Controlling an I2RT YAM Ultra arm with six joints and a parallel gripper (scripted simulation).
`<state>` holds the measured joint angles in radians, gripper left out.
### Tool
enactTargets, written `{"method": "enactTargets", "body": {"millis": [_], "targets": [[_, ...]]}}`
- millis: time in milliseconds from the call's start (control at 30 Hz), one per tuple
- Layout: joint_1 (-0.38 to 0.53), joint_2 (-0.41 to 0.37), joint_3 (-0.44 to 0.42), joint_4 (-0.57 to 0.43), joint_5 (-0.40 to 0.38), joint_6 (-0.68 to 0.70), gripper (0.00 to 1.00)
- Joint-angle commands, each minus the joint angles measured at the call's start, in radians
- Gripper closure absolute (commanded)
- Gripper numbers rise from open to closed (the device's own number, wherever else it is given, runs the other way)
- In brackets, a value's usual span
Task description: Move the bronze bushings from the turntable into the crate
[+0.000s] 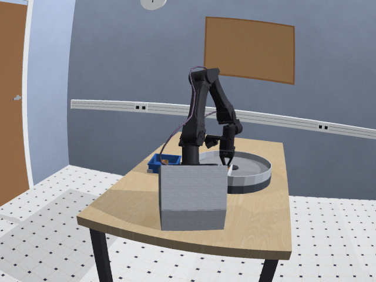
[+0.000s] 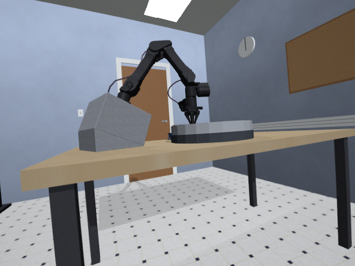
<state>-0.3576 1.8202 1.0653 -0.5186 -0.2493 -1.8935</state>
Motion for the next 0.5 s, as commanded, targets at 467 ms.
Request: {"method": "enactTargets", "body": {"millis": [467], "targets": [[0.005,0.022,0.024,0.012,0.003,0.010,0.85]]}}
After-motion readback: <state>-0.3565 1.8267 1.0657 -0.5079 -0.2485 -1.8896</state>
